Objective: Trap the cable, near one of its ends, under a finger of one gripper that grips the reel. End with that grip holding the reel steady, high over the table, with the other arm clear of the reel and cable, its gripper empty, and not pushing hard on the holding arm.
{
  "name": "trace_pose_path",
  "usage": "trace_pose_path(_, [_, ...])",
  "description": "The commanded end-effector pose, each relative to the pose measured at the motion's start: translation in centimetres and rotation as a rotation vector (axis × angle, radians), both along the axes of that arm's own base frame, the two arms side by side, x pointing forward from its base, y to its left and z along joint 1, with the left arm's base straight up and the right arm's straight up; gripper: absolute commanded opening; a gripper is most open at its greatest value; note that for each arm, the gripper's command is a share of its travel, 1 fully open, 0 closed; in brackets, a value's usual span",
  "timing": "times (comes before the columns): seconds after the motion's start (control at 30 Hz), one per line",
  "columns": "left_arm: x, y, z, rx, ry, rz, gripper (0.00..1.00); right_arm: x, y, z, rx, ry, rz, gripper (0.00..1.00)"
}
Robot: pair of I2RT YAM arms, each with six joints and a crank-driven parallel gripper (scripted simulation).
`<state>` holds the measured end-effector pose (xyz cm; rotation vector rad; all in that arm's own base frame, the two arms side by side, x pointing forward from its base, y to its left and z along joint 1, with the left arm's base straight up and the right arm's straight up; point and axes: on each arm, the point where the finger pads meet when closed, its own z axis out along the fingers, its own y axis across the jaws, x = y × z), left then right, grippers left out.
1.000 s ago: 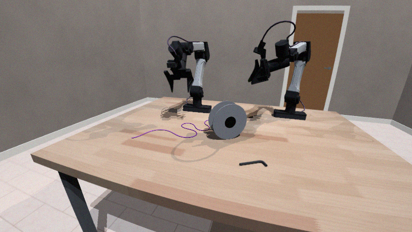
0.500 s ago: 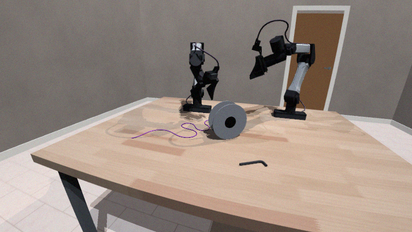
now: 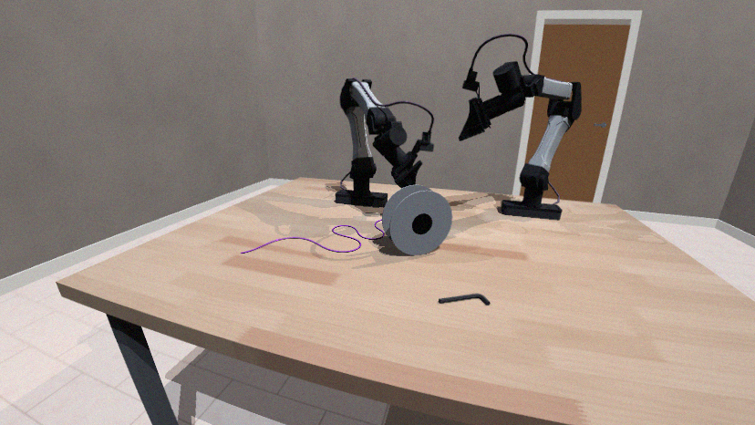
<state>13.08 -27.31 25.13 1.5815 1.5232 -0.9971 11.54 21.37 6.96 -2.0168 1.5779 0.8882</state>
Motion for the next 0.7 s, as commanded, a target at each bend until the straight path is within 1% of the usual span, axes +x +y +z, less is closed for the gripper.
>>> trace_pose_path(0.0, [0.1,-0.1,1.8,-0.030,-0.046,0.002,1.00,-1.8,1.9,-0.3,0.071,-0.011,0.145,1.00])
trace_pose_path(0.13, [0.1,-0.1,1.8,-0.030,-0.046,0.002,1.00,-3.5,1.6,-1.2,-0.008,0.056,0.135,1.00])
trace_pose_path(0.2, [0.1,-0.1,1.8,-0.030,-0.046,0.002,1.00,-3.7,1.6,-1.5,-0.070,0.086,0.087,1.00])
trace_pose_path(0.27, [0.1,-0.1,1.8,-0.030,-0.046,0.002,1.00,-3.7,1.6,-1.5,-0.070,0.086,0.087,1.00])
trace_pose_path(0.33, [0.1,-0.1,1.8,-0.030,-0.046,0.002,1.00,-3.8,1.4,-1.9,-0.148,0.132,0.008,1.00])
trace_pose_path(0.43, [0.1,-0.1,1.8,-0.030,-0.046,0.002,1.00,-3.9,0.9,-2.6,-0.275,0.201,-0.136,0.63])
trace_pose_path(0.53, [0.1,-0.1,1.8,-0.030,-0.046,0.002,1.00,-3.9,0.7,-3.0,-0.367,0.244,-0.247,0.27])
trace_pose_path(0.67, [0.1,-0.1,1.8,-0.030,-0.046,0.002,1.00,-3.8,0.9,-3.5,-0.470,0.283,-0.392,0.26])
